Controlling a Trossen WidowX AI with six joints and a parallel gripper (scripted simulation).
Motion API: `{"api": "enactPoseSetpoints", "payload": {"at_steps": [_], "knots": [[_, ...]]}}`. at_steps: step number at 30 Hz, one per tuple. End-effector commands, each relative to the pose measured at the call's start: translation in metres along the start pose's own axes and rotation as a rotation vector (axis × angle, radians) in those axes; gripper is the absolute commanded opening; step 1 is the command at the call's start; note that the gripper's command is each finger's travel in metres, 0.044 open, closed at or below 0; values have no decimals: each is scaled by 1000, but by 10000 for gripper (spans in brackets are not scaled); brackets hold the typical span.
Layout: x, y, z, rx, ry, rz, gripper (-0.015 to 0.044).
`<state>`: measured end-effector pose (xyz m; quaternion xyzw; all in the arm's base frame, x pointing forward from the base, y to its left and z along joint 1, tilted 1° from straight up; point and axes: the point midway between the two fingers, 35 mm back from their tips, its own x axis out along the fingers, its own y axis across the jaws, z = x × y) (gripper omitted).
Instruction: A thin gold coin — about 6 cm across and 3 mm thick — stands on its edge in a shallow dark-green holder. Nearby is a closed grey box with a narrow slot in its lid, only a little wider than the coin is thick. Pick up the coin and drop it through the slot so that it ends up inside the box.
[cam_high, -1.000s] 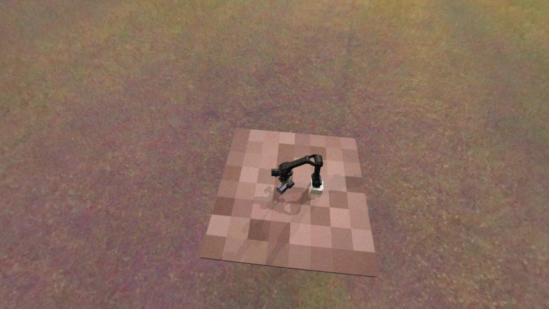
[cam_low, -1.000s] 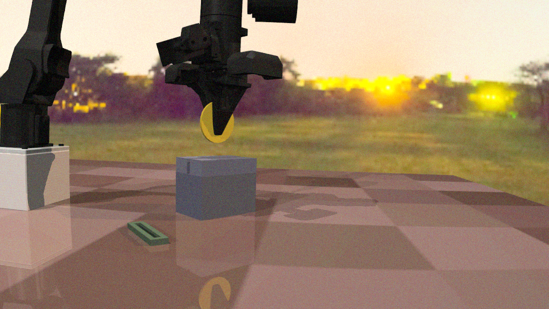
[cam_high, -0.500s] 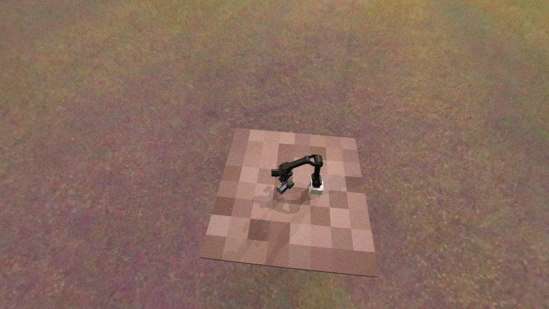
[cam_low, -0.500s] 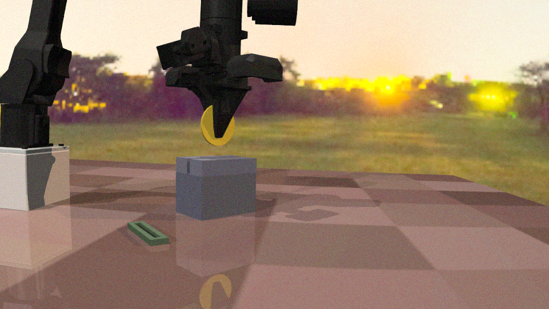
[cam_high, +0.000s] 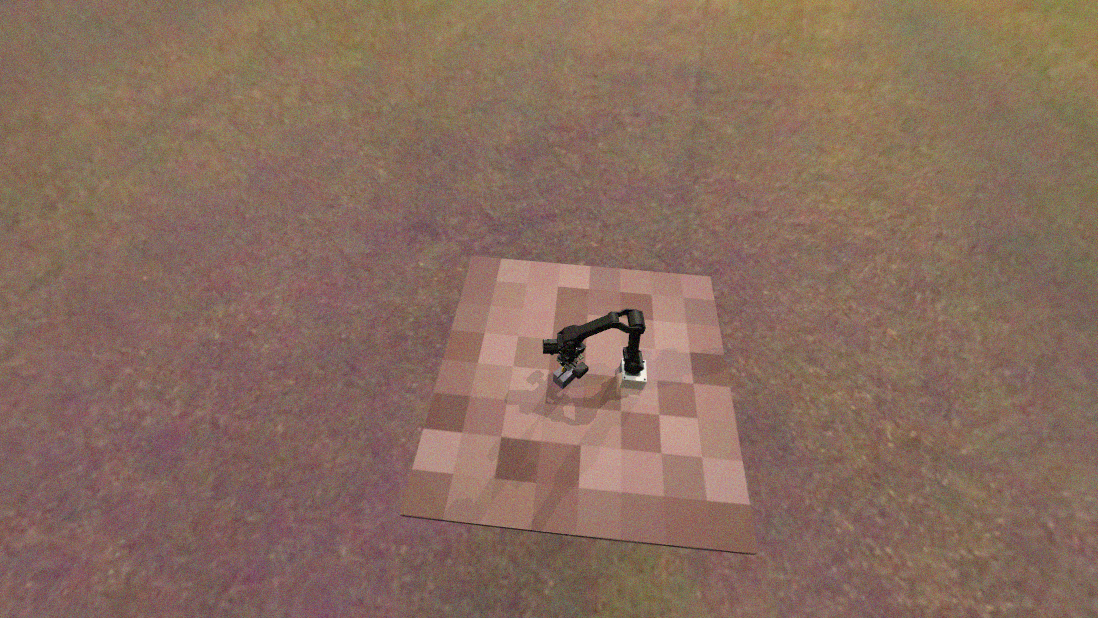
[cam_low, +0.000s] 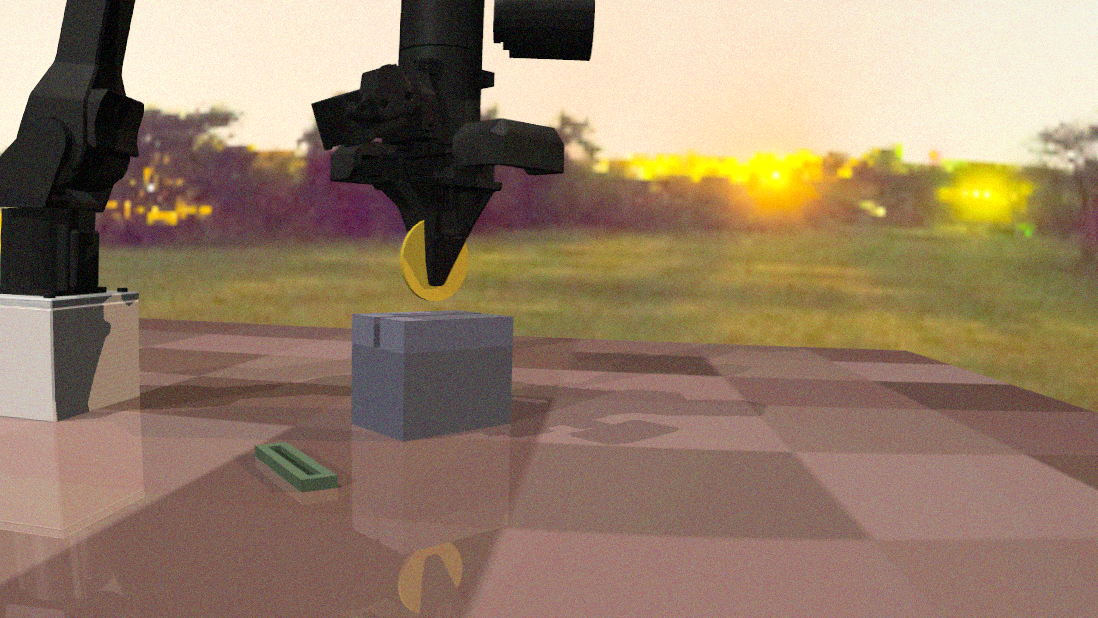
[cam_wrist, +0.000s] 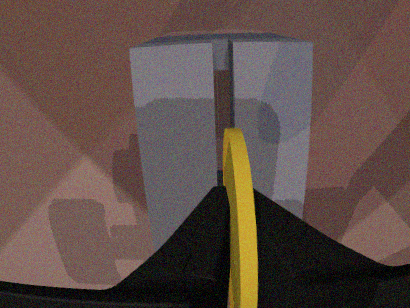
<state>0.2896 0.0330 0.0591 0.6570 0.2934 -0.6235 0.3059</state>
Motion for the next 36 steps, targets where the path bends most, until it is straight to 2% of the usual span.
{"api": "enactPoseSetpoints", "payload": {"at_steps": [1,14,20,29,36], "knots": [[3,-1,1,-2,-4,-4,0],[9,-1,1,-5,-4,-4,0],[7,0,0,-1,0,0,157],[7,0,0,-1,0,0,161],[-11,0,0,-1,0,0,344]]}}
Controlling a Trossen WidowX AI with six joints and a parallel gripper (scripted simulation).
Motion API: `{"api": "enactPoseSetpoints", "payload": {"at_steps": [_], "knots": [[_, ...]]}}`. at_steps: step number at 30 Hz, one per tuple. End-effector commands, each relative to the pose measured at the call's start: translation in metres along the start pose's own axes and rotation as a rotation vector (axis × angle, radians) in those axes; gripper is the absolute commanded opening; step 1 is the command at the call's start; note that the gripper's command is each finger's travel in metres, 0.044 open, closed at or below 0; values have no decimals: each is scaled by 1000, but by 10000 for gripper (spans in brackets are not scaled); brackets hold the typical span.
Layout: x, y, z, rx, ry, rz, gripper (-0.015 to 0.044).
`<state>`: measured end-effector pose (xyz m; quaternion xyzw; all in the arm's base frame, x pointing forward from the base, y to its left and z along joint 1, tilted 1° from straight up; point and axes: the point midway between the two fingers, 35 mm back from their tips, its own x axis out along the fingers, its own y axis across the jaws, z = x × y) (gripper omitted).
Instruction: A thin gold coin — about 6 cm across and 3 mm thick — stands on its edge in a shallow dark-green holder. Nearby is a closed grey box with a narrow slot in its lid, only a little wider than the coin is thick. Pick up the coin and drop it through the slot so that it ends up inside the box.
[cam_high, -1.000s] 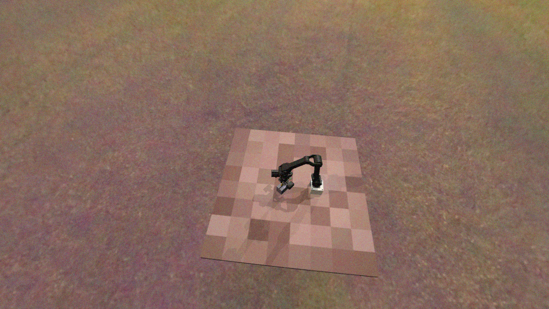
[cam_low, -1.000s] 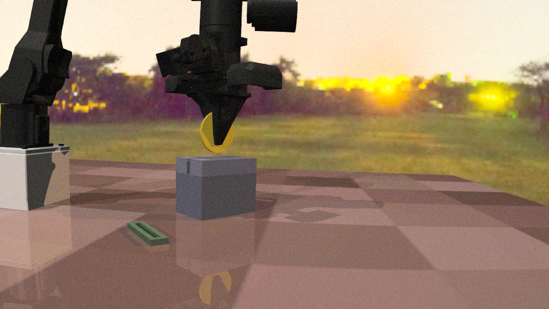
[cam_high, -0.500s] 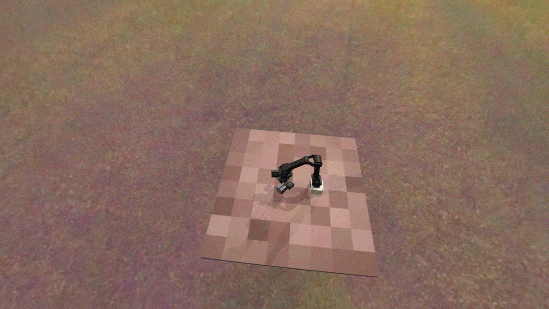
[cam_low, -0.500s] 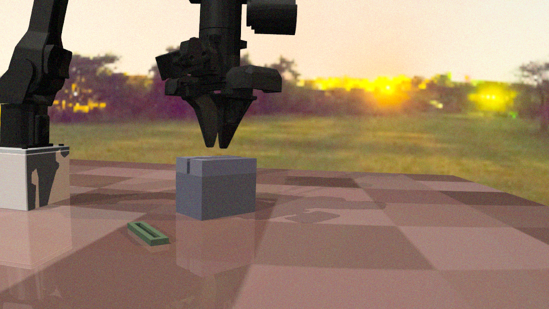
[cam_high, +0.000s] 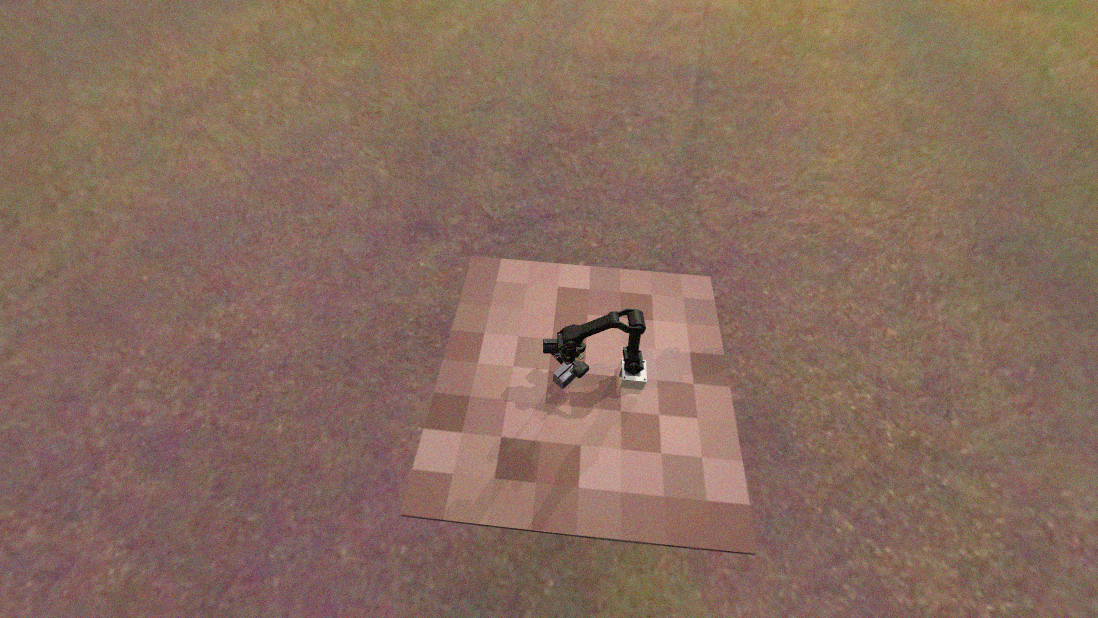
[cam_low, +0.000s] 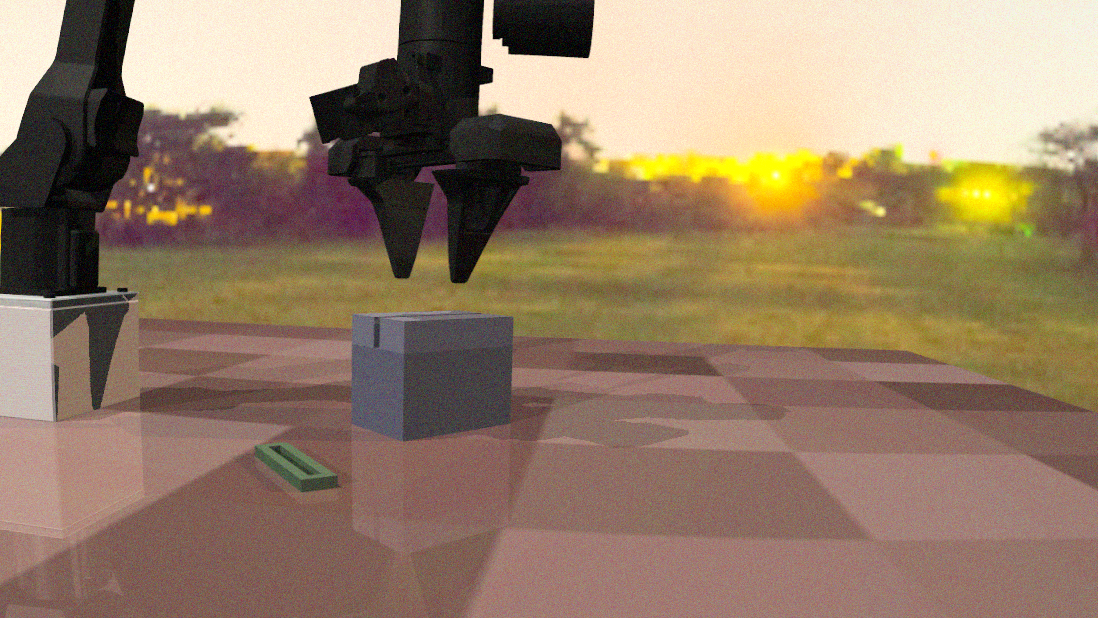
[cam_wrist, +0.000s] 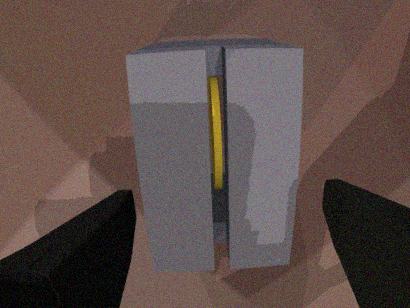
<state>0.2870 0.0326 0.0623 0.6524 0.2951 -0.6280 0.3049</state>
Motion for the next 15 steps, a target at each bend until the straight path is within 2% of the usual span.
{"api": "enactPoseSetpoints", "payload": {"at_steps": [1,4,7,15], "knots": [[-8,1,-2,0,10,9,371],[-30,0,0,0,6,6,440],[-53,-2,2,0,3,3,440],[-53,-2,2,0,3,3,440]]}}
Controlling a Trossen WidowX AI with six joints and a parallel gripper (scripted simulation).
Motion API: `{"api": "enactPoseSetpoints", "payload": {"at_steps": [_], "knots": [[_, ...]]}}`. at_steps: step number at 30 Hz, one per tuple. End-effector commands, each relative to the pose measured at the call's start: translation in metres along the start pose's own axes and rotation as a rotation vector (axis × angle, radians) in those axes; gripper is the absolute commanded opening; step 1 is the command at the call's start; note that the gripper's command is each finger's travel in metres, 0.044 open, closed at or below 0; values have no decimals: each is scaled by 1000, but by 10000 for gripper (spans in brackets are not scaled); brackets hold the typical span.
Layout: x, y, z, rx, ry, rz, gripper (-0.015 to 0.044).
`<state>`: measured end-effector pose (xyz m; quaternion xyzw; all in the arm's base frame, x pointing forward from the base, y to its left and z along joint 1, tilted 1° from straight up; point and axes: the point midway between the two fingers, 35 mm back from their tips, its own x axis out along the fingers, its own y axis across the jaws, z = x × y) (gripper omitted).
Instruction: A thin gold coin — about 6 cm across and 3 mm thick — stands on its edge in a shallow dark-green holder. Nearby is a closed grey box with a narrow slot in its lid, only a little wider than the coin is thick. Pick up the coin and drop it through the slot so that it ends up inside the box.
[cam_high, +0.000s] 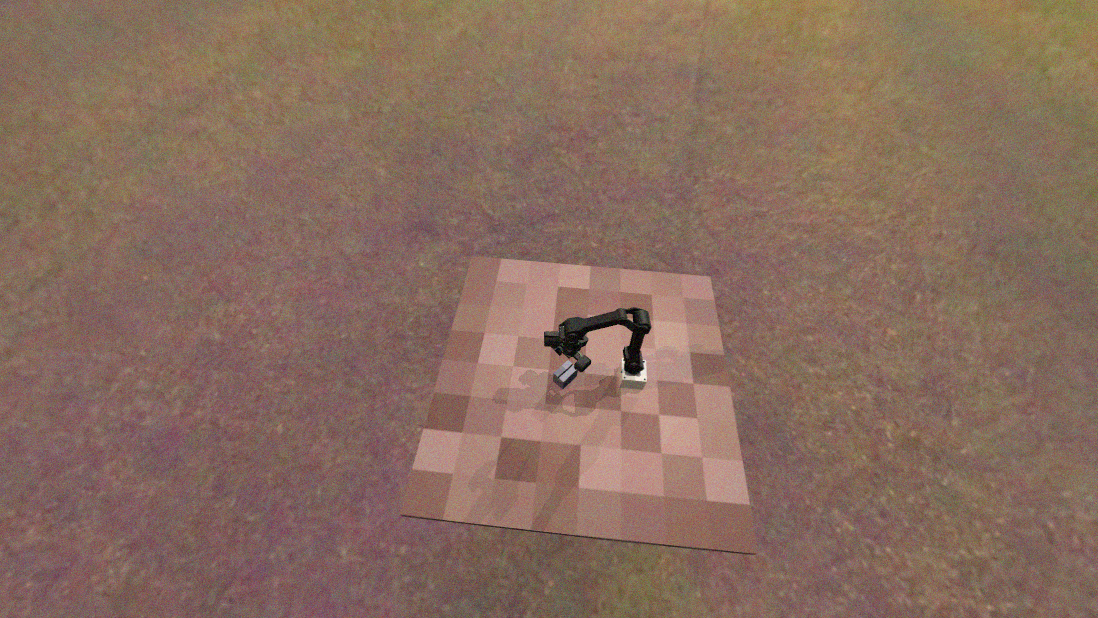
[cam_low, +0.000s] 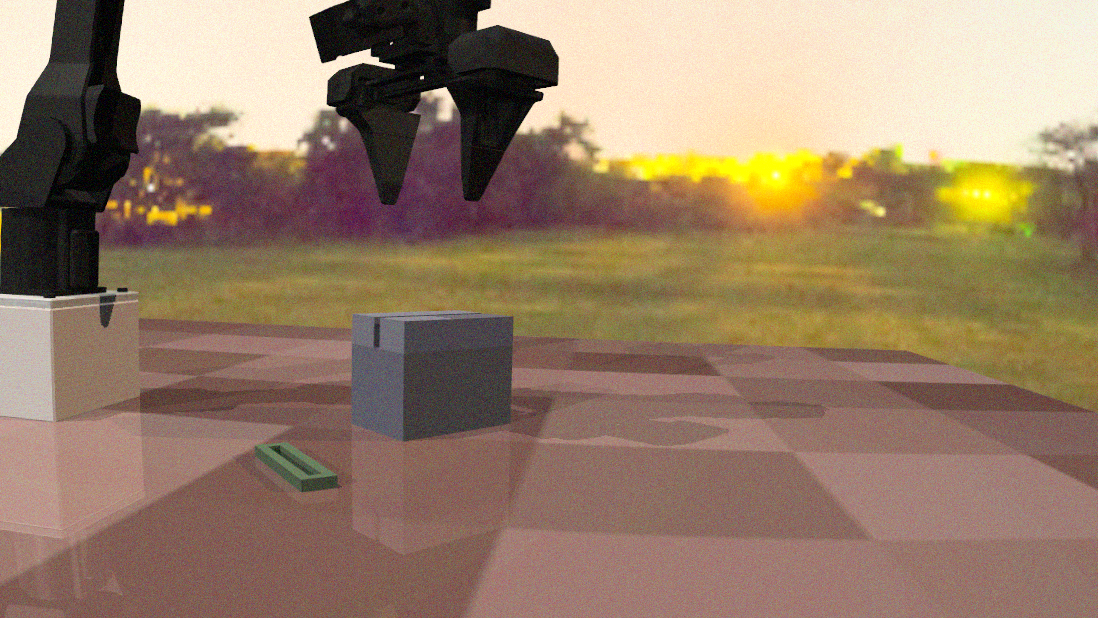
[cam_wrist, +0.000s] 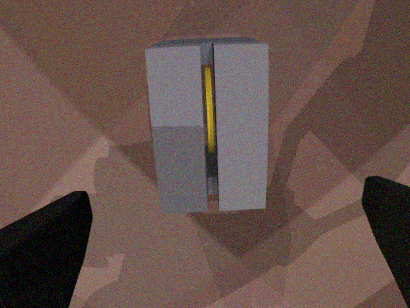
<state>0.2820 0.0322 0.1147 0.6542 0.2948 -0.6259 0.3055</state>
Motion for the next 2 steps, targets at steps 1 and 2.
{"api": "enactPoseSetpoints", "payload": {"at_steps": [1,2], "knots": [[0,0,0,0,-1,-1,440],[0,0,0,0,-1,-1,440]]}}
